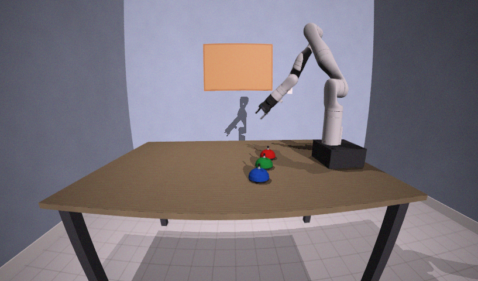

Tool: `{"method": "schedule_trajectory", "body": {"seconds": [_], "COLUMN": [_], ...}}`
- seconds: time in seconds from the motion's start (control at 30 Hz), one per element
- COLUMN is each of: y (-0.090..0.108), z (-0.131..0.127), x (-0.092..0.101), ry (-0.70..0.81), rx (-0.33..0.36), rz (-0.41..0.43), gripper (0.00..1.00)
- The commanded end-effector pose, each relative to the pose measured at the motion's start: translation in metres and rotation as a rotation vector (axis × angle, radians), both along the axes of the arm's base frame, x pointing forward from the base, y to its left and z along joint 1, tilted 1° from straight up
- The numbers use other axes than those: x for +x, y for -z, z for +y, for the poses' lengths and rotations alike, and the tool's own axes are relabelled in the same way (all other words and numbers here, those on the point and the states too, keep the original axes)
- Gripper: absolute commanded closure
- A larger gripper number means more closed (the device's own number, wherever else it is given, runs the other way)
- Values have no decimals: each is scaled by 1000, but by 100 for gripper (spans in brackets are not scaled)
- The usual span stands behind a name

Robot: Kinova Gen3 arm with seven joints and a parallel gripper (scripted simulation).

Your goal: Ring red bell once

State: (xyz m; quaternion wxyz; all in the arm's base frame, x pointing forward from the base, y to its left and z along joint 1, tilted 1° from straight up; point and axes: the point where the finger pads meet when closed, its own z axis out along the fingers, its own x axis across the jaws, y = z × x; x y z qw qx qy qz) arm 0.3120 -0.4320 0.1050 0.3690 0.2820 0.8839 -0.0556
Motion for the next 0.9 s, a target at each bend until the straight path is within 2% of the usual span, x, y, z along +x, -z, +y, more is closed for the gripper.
{"method": "schedule_trajectory", "body": {"seconds": [0.0,0.3,0.33,0.87], "y": [1,1,5,8], "z": [5,5,10,15], "x": [7,7,12,16], "ry": [-9,-9,-11,-13], "rx": [-4,-4,-4,-3], "rz": [17,17,44,70], "gripper": [0,0,0,0]}}
